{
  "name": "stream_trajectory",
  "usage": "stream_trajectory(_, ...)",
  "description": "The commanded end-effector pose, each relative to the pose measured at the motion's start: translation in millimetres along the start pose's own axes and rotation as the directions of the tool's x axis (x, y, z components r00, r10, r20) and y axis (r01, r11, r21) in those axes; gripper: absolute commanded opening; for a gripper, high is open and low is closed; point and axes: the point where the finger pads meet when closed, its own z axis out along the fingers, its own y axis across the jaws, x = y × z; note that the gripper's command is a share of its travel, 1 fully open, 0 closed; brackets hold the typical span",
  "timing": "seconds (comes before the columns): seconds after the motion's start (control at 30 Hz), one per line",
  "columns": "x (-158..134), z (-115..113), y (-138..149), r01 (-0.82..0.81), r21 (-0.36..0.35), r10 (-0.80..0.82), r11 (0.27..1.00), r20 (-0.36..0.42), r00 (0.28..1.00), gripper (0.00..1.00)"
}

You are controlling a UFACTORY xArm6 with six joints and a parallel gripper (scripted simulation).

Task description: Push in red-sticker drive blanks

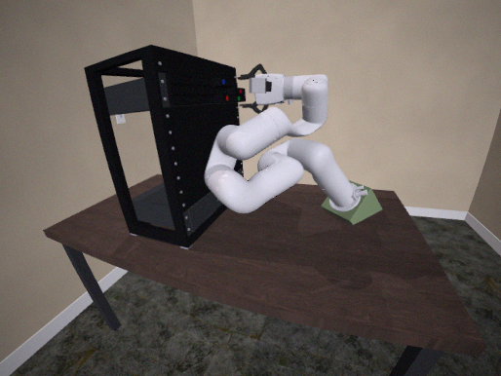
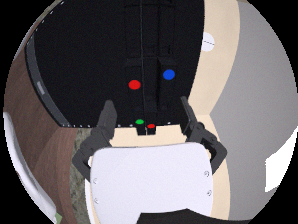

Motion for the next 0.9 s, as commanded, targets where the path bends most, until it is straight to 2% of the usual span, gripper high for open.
stream_trajectory(0.0, -11, 0, 0, 0.001, 0.000, -0.001, 1.000, -0.001, 1.000, 1.00)
stream_trajectory(0.13, -29, 0, -3, 0.001, 0.000, -0.001, 1.000, -0.001, 1.000, 1.00)
stream_trajectory(0.2, -29, 0, -3, 0.001, 0.000, -0.001, 1.000, -0.001, 1.000, 1.00)
stream_trajectory(0.63, -103, 0, -11, 0.001, 0.000, -0.001, 1.000, -0.001, 1.000, 1.00)
stream_trajectory(0.87, -118, 0, -12, 0.001, 0.000, -0.001, 1.000, -0.001, 1.000, 1.00)
